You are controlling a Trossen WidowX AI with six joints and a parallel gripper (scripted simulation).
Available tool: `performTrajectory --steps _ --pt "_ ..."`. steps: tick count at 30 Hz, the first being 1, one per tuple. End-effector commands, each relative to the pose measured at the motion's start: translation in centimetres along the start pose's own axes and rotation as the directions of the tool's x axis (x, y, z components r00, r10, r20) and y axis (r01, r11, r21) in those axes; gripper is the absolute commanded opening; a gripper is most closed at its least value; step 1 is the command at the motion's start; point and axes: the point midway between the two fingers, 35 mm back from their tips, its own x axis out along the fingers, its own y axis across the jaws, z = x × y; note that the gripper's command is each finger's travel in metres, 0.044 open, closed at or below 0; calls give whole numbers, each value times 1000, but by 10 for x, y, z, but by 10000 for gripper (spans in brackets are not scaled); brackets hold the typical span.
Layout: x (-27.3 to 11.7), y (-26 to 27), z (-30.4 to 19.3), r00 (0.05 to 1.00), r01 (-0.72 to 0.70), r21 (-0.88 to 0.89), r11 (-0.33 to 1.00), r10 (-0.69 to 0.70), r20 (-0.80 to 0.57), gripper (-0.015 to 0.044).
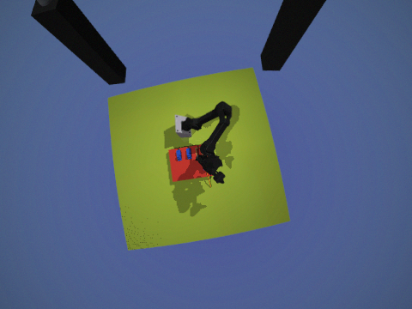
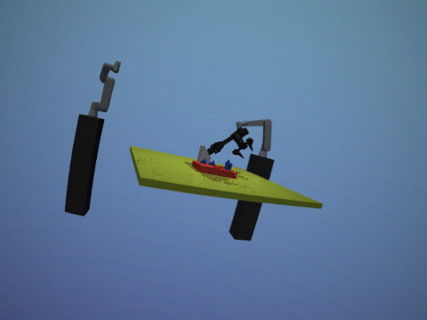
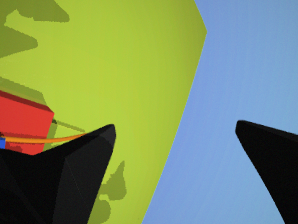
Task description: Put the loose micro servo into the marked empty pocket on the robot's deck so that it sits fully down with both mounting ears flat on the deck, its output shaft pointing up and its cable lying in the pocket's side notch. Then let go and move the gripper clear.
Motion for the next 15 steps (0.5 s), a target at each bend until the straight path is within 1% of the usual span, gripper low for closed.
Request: performTrajectory --steps 1,8,15 --pt "2 3 -7 1000 -15 160 987 18 -20 440" --pt "3 7 -14 998 -27 391 920 48 -44 440" --pt "4 11 -21 995 -24 600 800 79 -66 440"
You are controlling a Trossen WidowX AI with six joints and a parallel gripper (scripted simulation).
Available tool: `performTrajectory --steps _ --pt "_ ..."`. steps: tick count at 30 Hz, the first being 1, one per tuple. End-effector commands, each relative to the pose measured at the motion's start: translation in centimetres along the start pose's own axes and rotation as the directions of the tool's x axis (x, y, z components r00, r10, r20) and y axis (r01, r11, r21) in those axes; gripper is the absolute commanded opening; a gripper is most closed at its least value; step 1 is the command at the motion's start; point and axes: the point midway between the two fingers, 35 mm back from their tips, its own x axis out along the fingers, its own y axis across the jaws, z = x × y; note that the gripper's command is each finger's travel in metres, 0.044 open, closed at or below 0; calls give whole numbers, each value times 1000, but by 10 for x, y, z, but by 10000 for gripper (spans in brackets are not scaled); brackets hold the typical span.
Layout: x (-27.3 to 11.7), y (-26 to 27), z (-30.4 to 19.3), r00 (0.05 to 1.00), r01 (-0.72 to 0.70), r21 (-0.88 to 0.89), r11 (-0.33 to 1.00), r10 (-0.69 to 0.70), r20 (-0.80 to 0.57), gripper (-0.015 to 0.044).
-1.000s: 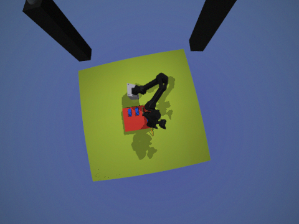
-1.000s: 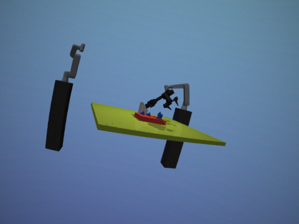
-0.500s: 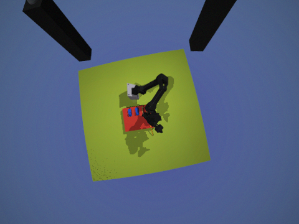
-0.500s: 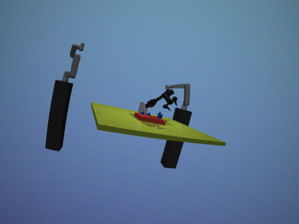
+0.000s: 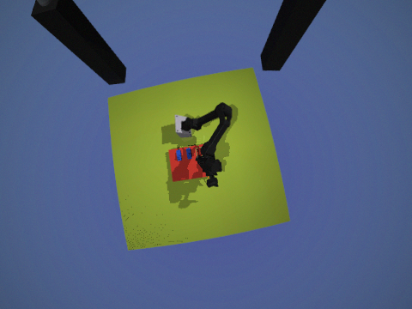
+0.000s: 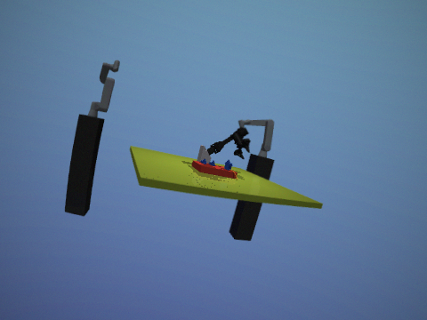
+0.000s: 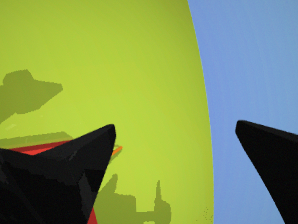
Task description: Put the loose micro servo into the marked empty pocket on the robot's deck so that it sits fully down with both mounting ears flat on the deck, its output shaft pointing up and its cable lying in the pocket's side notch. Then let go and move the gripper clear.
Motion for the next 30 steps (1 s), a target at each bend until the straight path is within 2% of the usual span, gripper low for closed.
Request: performTrajectory --steps 1,15,30 --pt "2 0 -7 1000 -6 160 987 10 -26 440" --pt "3 4 -21 994 14 596 803 53 -93 440" --pt "3 10 -35 981 102 905 412 109 -160 440"
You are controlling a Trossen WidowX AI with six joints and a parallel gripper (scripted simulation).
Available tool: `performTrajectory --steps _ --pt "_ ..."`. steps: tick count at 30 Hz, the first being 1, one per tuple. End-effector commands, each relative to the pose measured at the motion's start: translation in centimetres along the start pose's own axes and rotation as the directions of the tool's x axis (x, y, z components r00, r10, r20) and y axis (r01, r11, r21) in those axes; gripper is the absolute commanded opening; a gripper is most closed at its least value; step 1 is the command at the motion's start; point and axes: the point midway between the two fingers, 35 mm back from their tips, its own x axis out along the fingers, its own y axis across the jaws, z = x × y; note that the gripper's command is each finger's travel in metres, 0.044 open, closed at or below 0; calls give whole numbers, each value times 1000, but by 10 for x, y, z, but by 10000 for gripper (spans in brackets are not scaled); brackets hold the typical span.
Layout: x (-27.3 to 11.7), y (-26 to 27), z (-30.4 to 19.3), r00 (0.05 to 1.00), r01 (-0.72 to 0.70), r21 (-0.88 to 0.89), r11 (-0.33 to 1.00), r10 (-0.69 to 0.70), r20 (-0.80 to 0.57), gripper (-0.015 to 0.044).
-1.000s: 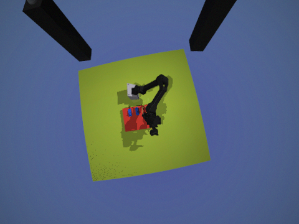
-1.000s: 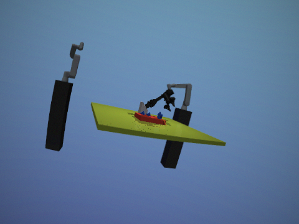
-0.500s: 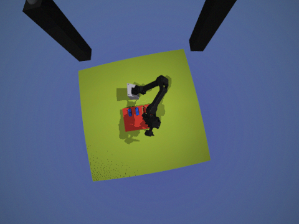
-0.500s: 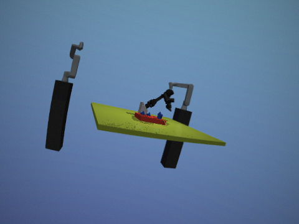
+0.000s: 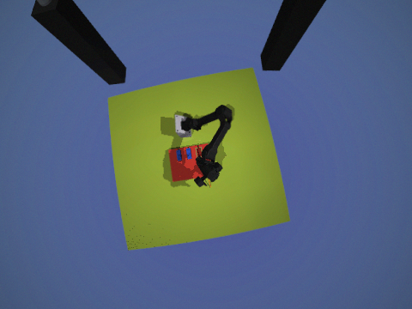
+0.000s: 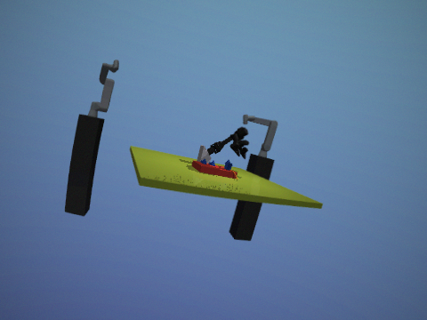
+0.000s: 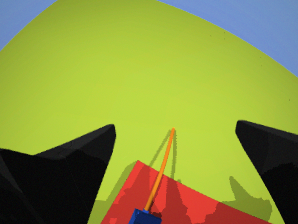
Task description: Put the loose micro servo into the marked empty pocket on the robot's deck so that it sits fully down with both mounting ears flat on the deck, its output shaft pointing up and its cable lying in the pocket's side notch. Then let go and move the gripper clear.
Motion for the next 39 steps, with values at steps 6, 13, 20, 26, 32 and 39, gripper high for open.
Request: performTrajectory --steps 6,13,20,26,32,39 --pt "2 -6 -9 998 35 324 945 -17 -58 440" --pt "2 -8 -15 995 75 536 841 -24 -101 440" --pt "1 -10 -22 989 125 715 688 -28 -145 440" --pt "0 -11 -27 983 171 834 525 -30 -183 440" --pt "-1 -11 -33 975 218 915 341 -29 -222 440" --pt "-2 -10 -40 964 268 957 108 -25 -266 440"
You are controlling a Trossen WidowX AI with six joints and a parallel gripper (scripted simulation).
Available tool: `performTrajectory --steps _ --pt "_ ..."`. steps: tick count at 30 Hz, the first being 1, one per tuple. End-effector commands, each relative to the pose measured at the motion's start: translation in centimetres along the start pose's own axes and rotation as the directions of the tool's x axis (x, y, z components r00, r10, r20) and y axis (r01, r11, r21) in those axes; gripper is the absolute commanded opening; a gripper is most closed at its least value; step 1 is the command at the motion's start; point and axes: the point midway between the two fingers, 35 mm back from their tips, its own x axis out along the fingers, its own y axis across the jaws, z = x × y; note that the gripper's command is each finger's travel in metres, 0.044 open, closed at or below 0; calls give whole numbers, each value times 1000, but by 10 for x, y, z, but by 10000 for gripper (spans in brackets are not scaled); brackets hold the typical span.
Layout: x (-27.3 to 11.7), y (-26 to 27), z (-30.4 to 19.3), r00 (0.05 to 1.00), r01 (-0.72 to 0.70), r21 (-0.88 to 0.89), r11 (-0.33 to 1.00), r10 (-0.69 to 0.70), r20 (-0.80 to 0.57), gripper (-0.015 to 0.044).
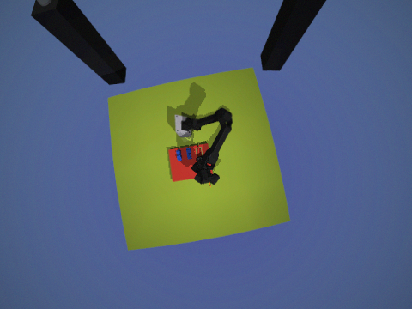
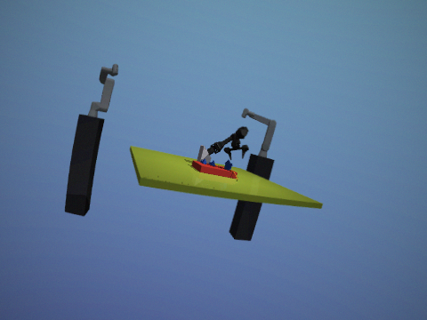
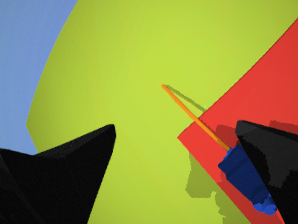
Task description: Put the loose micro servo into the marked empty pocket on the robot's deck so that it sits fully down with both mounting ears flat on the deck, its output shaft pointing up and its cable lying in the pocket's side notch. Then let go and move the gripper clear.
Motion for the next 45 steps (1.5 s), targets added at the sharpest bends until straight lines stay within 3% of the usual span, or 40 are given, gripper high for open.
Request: performTrajectory --steps 1,10,19,32,45 --pt "1 -5 0 999 33 158 987 -32 -9 440" --pt "-1 -13 -3 996 93 446 890 -88 -32 440" --pt "-3 -21 -8 988 145 690 709 -143 -60 440" --pt "-7 -31 -16 970 180 924 337 -219 -109 440" --pt "-14 -39 -27 943 146 985 -95 -289 -167 440"
